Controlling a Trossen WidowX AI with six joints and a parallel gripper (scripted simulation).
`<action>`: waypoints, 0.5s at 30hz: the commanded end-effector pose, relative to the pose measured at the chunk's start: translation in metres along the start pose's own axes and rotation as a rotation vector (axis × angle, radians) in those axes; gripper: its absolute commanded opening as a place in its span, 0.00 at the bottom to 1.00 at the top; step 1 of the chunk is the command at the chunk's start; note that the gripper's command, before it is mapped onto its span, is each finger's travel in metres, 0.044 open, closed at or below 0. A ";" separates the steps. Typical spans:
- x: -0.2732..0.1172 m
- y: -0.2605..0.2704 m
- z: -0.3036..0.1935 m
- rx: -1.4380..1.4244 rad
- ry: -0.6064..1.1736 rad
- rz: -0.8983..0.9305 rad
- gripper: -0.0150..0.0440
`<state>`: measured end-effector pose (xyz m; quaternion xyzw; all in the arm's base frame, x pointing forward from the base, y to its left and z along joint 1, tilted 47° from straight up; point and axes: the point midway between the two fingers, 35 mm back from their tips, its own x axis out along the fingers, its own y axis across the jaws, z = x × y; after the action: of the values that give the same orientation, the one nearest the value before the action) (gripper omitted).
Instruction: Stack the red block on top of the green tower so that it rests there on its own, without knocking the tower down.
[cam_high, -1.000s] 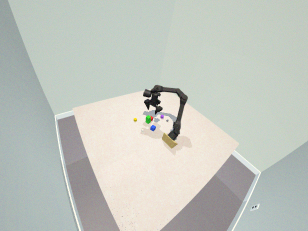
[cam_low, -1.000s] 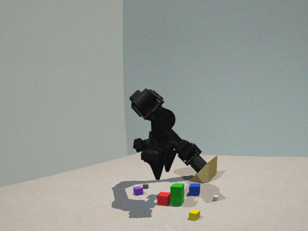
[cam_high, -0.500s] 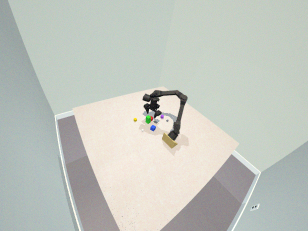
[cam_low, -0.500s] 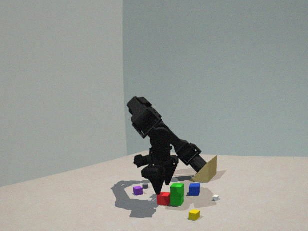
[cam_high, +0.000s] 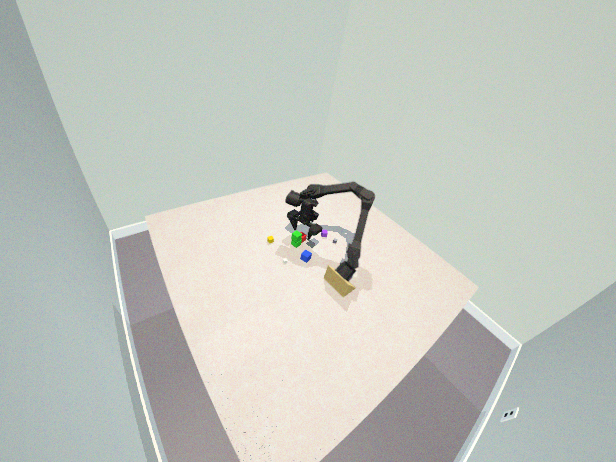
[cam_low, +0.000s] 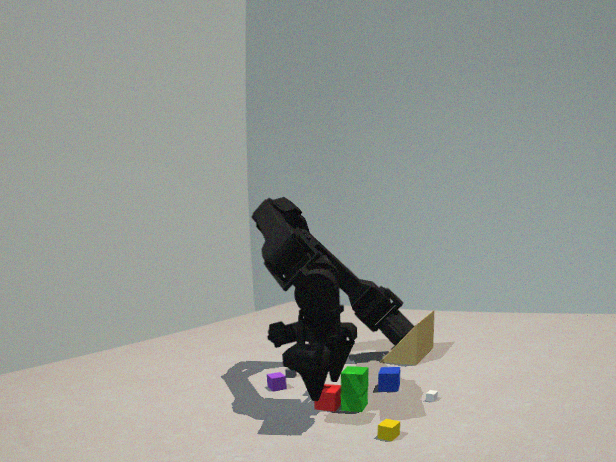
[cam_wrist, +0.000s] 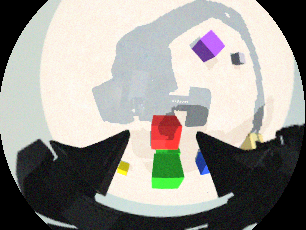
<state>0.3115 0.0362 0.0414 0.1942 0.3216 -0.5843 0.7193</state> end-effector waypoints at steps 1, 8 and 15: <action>0.009 -0.002 0.001 -0.005 -0.005 -0.005 1.00; 0.020 -0.002 0.001 -0.005 -0.005 -0.005 1.00; 0.027 -0.003 0.001 -0.005 -0.006 -0.006 1.00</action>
<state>0.3133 0.0191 0.0271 0.1942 0.3205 -0.5850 0.7192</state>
